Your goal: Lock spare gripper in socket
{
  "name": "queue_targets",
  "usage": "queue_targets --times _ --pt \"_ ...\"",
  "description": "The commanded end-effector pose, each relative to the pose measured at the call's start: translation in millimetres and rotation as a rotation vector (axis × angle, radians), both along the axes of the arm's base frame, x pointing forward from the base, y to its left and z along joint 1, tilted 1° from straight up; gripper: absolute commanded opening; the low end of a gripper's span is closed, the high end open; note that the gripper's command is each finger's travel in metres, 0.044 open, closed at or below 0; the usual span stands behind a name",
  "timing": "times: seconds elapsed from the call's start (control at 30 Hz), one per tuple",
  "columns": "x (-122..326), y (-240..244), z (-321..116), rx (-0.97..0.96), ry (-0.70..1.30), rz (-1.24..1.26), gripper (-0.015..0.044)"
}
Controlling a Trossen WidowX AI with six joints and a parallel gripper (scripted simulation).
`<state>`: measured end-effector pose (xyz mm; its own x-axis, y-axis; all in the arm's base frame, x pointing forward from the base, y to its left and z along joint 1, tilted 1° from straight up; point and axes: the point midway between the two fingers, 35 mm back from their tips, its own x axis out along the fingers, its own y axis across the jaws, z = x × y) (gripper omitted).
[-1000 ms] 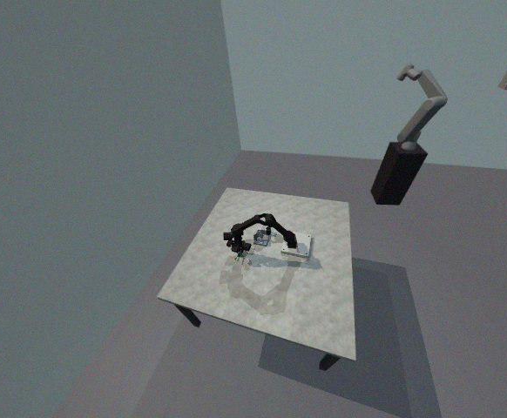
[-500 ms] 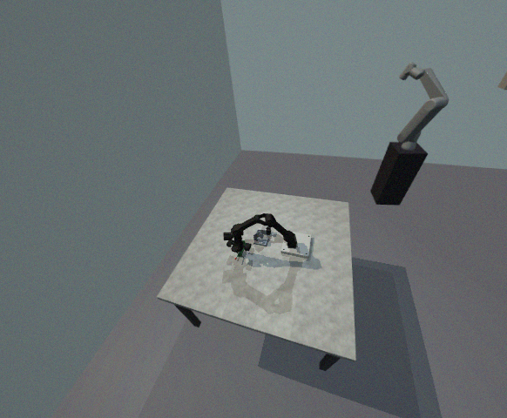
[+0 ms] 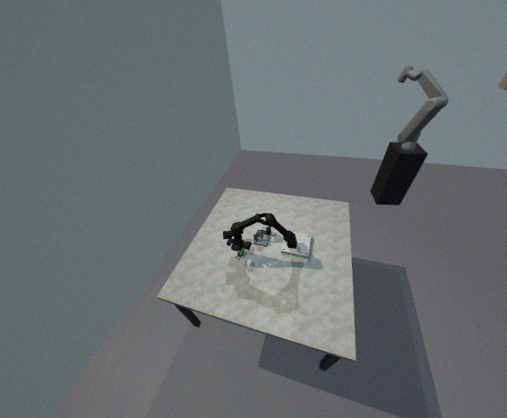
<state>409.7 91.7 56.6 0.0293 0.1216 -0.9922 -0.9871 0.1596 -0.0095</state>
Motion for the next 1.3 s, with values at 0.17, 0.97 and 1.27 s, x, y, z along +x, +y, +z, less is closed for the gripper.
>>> queue_targets --times 0.17,0.97,1.27 --pt "-0.8 -0.2 6.6 -0.001 0.004 0.0 0.0" --pt "-5.4 -57.4 18.7 -0.006 0.003 0.007 0.0" --pt "-5.6 -59.2 10.5 -0.007 0.004 0.008 0.0"
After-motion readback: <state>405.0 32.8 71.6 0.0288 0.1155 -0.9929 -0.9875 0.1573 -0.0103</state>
